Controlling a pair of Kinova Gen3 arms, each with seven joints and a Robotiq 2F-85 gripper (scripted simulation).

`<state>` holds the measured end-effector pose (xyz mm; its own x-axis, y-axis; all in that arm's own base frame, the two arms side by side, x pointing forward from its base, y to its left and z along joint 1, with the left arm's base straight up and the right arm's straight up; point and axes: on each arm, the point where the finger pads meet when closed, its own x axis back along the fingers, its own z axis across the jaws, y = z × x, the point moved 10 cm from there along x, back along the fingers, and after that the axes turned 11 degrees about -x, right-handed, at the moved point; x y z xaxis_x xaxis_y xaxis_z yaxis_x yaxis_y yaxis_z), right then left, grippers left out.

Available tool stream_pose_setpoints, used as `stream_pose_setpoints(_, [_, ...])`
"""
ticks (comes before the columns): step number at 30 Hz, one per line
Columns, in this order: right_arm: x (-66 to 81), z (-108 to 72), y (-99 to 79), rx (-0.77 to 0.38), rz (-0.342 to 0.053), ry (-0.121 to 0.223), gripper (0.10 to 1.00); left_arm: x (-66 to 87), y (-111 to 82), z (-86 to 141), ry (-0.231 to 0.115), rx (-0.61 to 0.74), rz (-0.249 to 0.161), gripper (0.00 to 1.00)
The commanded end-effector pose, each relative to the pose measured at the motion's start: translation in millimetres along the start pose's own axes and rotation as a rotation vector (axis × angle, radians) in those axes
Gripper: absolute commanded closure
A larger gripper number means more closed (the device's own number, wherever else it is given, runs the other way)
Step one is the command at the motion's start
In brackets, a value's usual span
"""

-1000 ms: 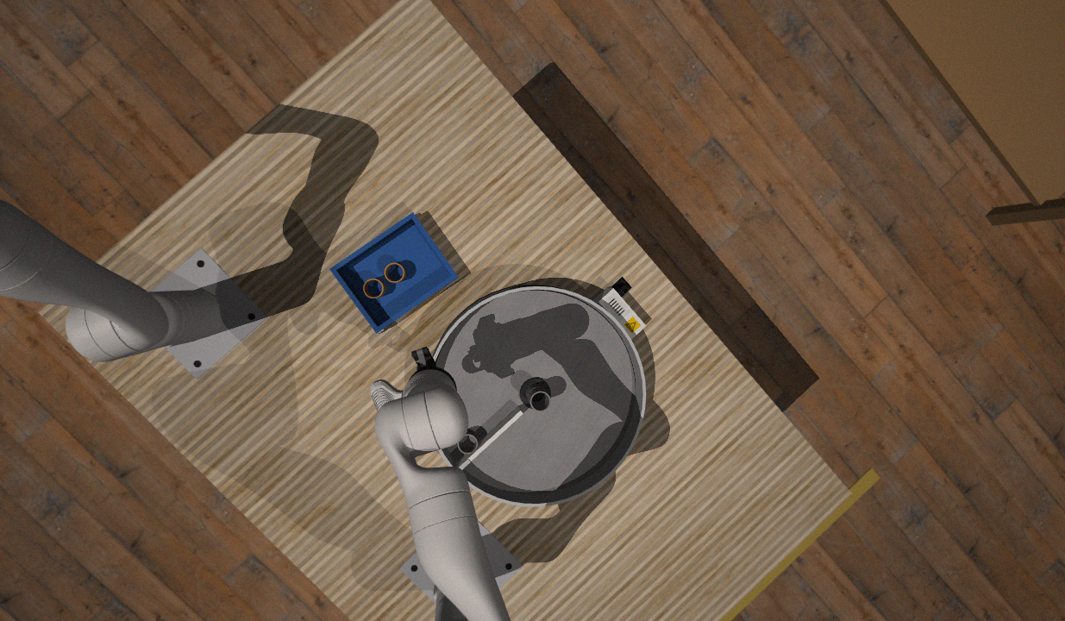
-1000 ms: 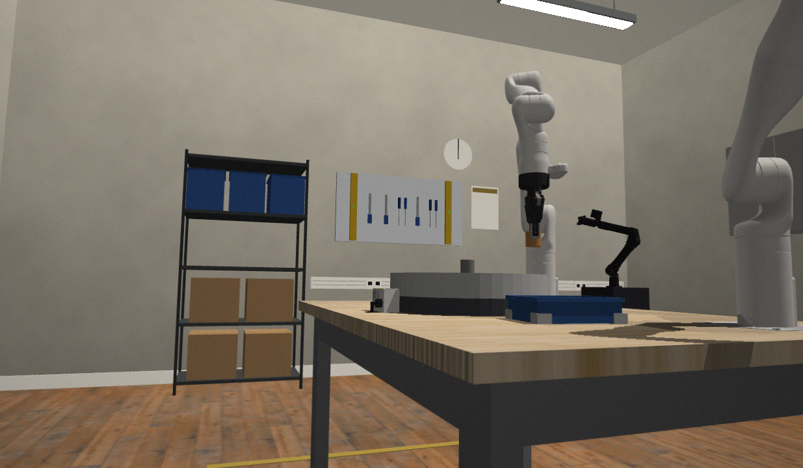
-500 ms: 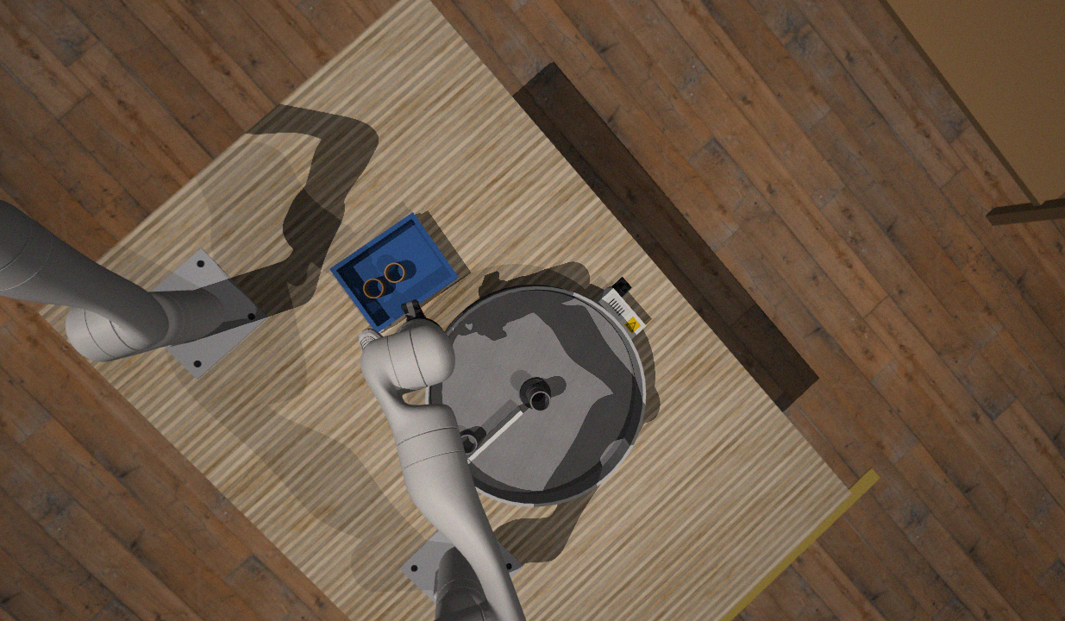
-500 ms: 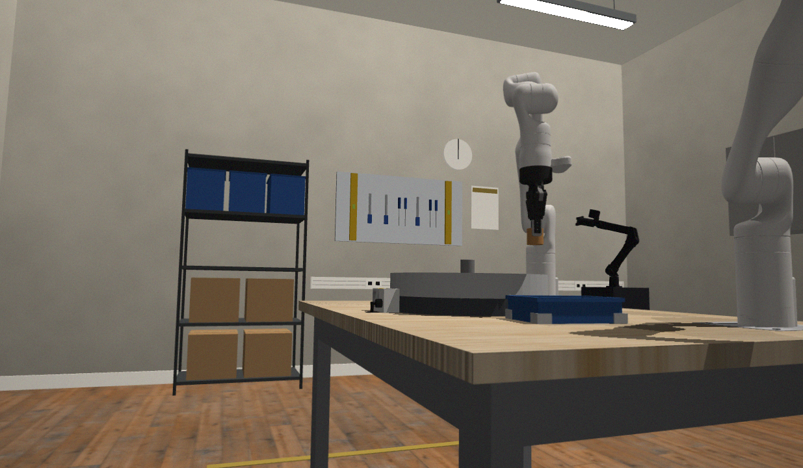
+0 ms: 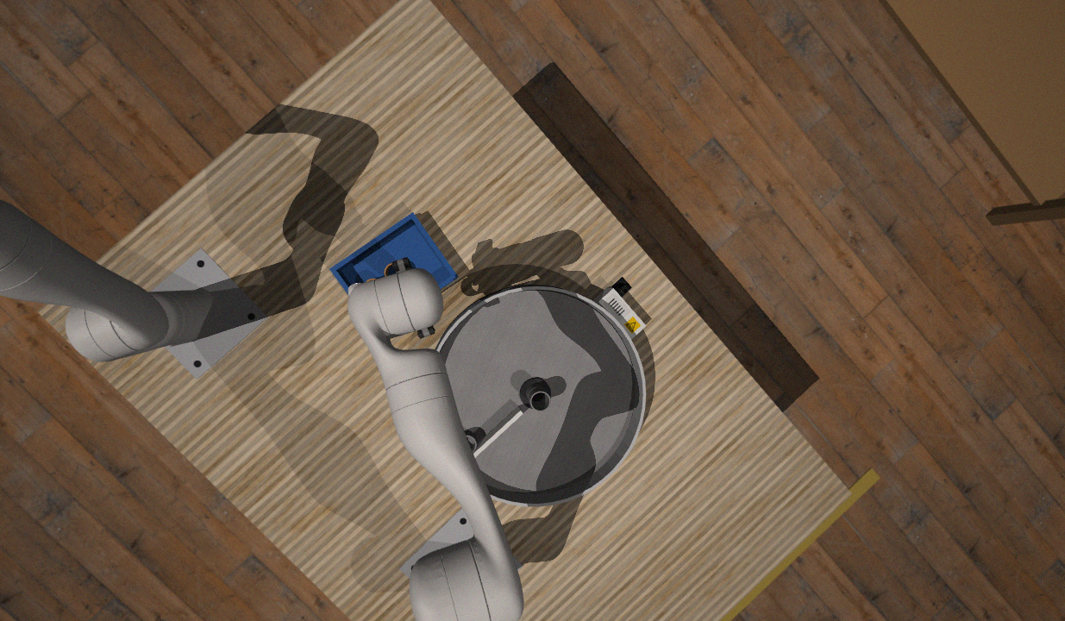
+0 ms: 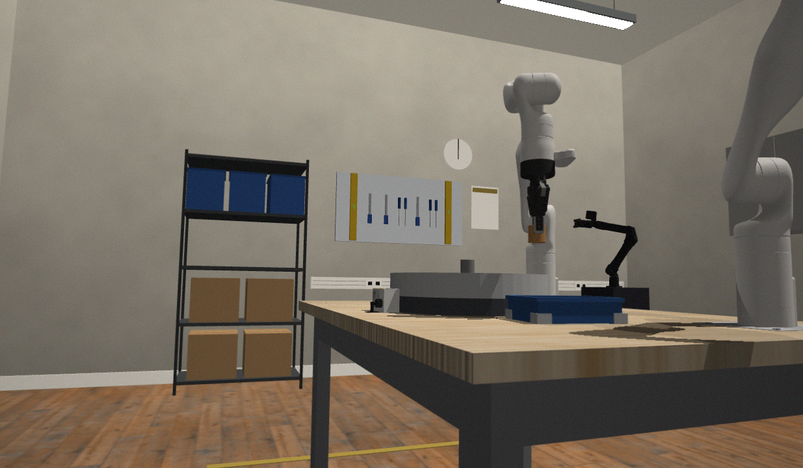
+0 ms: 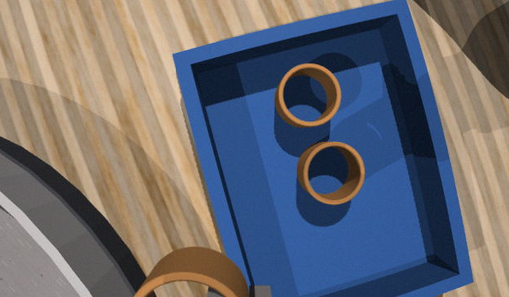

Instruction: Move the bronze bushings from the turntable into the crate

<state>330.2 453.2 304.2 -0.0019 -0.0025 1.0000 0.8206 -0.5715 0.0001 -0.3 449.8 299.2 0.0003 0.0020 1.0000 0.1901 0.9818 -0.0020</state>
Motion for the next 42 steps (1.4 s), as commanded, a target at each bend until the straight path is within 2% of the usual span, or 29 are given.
stream_pose_setpoints(1, [1.3, 18.1, -1.0, 0.000, 0.000, -0.001, 1.000, 0.8, 0.2, 0, 0.000, 0.000, -0.002, 0.001])
stream_pose_setpoints(10, [1.3, 47.3, -2.6, 0.000, 0.000, -0.001, 1.000, 0.8, 0.2, 0, 0.000, 0.000, -0.002, 0.001])
stream_pose_setpoints(22, [1.4, 68.8, -3.8, 0.000, 0.000, -0.001, 1.000, 0.8, 0.2, 0, 0.000, 0.000, -0.002, 0.001])
stream_pose_setpoints(42, [1.4, 84.7, -4.7, 0.000, 0.000, -0.001, 1.000, 0.8, 0.2, 0, 0.000, 0.000, -0.002, 0.001])
